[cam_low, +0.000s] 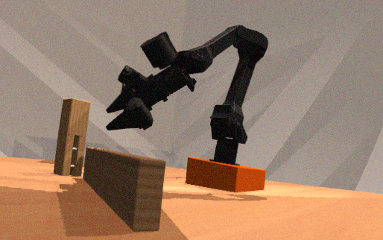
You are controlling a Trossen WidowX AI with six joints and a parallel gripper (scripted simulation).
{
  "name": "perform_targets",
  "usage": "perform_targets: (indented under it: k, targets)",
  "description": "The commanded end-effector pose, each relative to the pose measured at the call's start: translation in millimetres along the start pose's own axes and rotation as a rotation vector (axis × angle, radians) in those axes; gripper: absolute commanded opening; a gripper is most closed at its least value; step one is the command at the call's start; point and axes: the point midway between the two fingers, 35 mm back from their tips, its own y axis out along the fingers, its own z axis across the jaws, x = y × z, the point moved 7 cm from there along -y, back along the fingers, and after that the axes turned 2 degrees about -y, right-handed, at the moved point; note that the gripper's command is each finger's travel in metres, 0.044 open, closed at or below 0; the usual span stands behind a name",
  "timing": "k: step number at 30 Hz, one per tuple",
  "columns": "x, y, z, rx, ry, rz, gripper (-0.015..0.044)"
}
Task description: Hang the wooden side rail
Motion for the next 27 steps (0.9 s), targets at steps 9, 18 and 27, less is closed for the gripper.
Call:
perform_targets:
  k: [9,18,27]
  targets:
    - [-3.1,-5.4,4.8,-0.075,0.621,-0.091,0.044]
    - [-3.1,-5.4,4.8,-0.075,0.621,-0.091,0.044]
    - [-3.1,-5.4,4.8,-0.075,0.621,-0.091,0.044]
